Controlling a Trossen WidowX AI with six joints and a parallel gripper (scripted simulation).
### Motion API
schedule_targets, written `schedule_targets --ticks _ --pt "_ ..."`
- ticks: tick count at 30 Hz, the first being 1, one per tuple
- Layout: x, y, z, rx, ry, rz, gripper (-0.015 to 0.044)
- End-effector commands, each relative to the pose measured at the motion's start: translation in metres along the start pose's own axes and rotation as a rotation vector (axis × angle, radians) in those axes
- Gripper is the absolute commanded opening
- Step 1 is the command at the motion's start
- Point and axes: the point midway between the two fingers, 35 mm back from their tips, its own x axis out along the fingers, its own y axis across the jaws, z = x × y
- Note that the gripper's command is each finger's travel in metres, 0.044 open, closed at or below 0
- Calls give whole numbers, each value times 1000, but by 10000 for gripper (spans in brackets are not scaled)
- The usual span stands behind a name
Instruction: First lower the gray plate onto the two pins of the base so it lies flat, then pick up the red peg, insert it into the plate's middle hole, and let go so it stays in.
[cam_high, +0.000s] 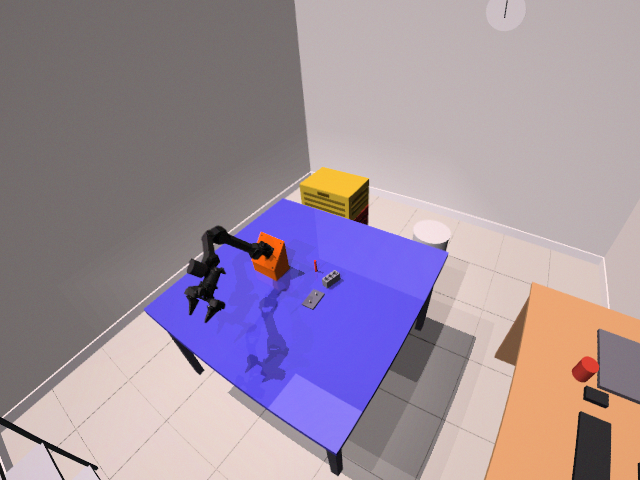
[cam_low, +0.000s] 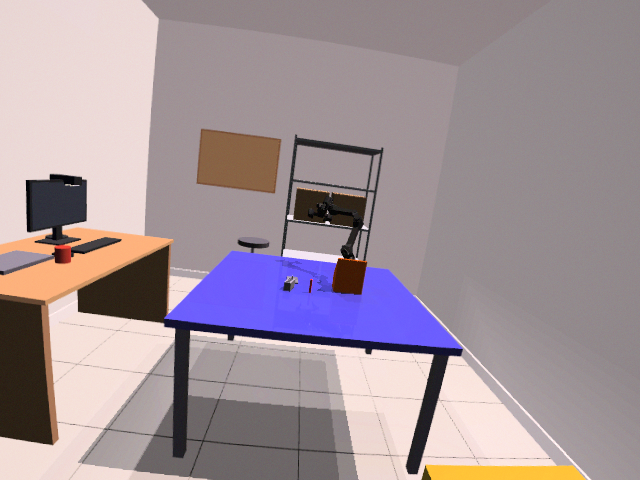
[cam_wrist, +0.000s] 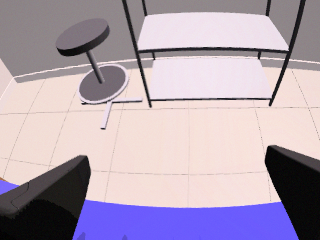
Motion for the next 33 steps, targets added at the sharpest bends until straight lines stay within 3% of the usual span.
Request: schedule_targets --ticks 1,8,13,24,33 --pt "-1 21 -12 -85 15 69 440" --pt "-9 115 -85 -348 147 280 440" --pt "-41 177 -139 -499 230 436 440" --pt "-140 273 -275 -980 364 770 440" --pt "-248 294 -393 -1473 416 1038 440"
